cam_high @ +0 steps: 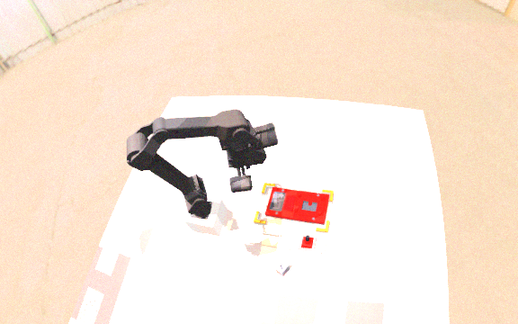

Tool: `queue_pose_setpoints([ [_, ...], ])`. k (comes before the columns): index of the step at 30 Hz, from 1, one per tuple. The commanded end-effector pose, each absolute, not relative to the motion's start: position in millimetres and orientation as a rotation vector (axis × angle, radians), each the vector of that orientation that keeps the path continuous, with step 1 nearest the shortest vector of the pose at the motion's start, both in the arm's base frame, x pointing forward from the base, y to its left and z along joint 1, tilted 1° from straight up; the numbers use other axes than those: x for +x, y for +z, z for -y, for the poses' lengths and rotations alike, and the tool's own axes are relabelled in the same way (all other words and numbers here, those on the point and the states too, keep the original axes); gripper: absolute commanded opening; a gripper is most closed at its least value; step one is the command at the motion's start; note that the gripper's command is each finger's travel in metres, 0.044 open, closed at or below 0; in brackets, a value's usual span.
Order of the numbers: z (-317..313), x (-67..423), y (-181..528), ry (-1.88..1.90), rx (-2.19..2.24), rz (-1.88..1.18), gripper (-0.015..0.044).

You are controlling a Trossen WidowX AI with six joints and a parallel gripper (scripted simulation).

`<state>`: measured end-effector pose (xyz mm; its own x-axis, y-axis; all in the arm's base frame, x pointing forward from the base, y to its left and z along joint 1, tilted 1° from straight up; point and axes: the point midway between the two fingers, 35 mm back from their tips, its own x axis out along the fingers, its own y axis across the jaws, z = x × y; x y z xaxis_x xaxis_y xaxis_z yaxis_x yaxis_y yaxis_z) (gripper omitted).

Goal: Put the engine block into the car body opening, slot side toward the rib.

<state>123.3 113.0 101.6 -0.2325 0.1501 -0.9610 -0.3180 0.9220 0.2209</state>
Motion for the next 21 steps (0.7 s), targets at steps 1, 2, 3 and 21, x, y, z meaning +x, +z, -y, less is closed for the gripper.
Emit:
queue_pose_setpoints([
  [1, -113.0, 123.2, 101.5, 0.431, -0.125, -1.754, 0.0426],
  [2, -113.0, 123.0, 101.4, 0.412, -0.118, -1.754, 0.0440],
  [3, -113.0, 122.6, 101.3, 0.382, -0.106, -1.753, 0.0440],
  [21, -116.3, 116.0, 101.4, -0.194, 0.218, -1.629, 0.0440],
])
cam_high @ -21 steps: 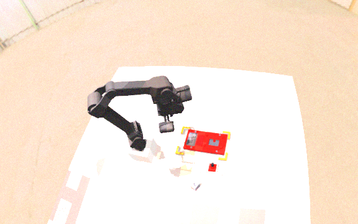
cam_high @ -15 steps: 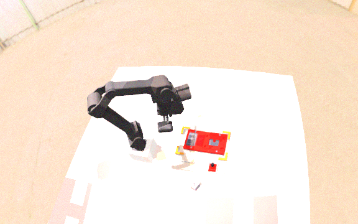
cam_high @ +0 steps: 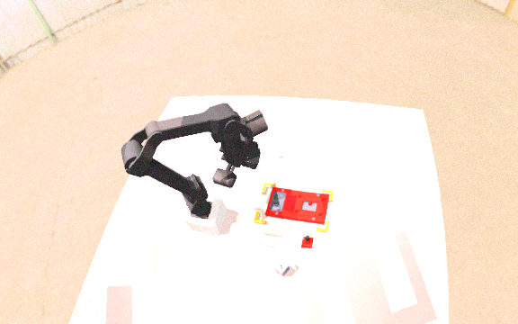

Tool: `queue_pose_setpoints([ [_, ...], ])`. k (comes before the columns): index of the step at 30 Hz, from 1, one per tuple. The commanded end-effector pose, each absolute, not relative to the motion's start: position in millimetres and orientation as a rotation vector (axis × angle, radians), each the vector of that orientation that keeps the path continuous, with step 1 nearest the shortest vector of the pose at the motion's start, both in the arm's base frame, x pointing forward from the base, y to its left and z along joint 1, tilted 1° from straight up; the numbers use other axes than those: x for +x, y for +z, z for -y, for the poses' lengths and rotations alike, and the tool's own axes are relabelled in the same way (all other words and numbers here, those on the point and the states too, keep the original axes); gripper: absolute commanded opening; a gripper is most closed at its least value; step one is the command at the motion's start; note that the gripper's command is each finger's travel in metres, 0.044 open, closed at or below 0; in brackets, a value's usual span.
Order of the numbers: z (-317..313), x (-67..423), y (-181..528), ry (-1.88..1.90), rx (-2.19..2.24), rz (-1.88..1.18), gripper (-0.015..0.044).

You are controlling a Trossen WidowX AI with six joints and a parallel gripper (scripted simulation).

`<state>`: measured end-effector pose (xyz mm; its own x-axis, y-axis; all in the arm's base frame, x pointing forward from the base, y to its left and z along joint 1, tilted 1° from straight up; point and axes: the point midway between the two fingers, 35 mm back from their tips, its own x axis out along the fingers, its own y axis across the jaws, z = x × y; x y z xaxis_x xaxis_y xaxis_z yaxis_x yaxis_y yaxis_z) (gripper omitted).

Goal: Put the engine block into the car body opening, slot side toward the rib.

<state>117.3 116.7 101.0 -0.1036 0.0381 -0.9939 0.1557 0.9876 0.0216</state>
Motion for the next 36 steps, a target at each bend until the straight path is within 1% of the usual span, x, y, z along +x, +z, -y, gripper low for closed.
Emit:
queue_pose_setpoints([
  [1, -116.6, 115.7, 101.5, -0.222, 0.239, -1.617, 0.0440],
  [9, -118.9, 113.9, 103.0, -0.420, 0.418, -1.508, 0.0440],
  [17, -119.0, 115.2, 103.4, -0.434, 0.434, -1.499, 0.0440],
  [22, -107.9, 154.9, 108.2, -0.415, 0.436, -1.511, 0.0440],
  [26, -86.4, 193.2, 110.7, -0.403, 0.439, -1.512, 0.0440],
  [31, -42.6, 233.8, 108.8, -0.408, 0.435, -1.509, 0.0440],
  [36, 15.7, 264.9, 104.5, -0.416, 0.432, -1.503, 0.0440],
])
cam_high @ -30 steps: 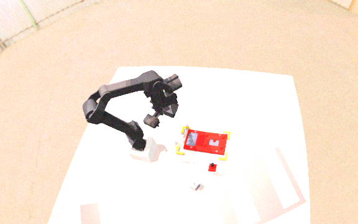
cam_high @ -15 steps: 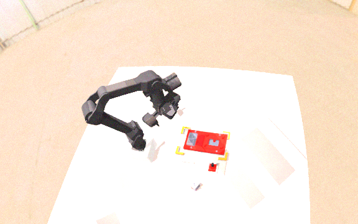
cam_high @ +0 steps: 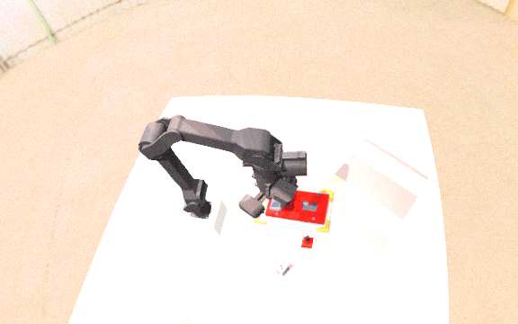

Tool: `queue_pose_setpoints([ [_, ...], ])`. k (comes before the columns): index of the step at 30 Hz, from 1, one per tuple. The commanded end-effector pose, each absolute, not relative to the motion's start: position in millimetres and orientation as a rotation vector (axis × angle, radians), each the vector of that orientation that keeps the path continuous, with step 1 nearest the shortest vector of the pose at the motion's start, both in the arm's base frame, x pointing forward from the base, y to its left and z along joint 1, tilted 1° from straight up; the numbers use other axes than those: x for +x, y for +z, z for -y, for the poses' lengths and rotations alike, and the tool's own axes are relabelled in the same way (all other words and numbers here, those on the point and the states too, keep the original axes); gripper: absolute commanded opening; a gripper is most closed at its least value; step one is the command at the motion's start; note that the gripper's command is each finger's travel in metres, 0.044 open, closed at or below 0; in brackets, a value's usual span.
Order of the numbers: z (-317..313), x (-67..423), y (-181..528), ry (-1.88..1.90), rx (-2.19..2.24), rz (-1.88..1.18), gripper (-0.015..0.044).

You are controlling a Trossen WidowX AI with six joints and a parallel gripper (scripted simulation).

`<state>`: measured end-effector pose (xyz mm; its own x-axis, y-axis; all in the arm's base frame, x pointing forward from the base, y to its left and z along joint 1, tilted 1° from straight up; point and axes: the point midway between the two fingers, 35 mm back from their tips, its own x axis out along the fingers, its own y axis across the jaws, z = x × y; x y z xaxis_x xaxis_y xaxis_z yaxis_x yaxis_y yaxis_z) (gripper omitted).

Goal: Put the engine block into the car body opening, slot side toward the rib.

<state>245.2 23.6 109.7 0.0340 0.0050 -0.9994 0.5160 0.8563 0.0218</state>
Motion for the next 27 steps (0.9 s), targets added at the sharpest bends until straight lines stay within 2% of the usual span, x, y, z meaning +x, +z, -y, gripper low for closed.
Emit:
queue_pose_setpoints([
  [1, 28.8, 270.3, 103.7, -0.418, 0.429, -1.499, 0.0440],
  [10, 153.6, 287.9, 90.8, -0.450, 0.414, -1.476, 0.0440],
  [27, 150.6, 289.8, 47.5, -0.450, 0.415, -1.476, 0.0440],
])
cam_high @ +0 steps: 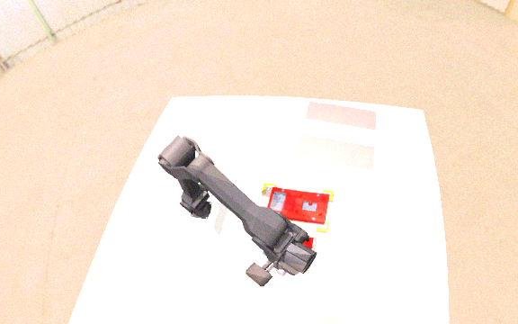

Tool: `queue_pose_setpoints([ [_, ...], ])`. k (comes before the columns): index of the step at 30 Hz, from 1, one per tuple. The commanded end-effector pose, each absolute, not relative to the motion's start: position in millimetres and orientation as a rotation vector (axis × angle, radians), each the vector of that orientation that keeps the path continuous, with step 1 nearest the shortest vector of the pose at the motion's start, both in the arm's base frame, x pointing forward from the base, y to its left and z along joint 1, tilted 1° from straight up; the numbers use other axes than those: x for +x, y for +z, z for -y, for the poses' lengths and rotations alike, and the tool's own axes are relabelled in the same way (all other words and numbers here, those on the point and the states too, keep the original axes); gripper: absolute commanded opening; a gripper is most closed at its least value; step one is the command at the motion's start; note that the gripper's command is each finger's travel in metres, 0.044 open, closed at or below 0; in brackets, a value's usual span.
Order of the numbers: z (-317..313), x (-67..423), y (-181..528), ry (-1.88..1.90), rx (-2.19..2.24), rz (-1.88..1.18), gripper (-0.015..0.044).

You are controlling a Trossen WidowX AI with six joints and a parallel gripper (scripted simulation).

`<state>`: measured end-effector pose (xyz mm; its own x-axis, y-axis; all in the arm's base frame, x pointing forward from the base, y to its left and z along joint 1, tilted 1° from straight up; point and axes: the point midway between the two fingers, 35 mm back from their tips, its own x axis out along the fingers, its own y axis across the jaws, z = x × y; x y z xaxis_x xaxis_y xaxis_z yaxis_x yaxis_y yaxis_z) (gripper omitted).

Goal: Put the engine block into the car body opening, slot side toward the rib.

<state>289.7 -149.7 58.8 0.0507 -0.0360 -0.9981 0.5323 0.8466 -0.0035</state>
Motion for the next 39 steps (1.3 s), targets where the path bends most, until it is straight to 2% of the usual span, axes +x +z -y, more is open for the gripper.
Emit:
queue_pose_setpoints([
  [1, 150.8, 290.6, 41.9, -0.450, 0.415, -1.476, 0.0440],
  [39, 152.6, 293.6, -8.8, -0.451, 0.417, -1.476, 0.0440],
])
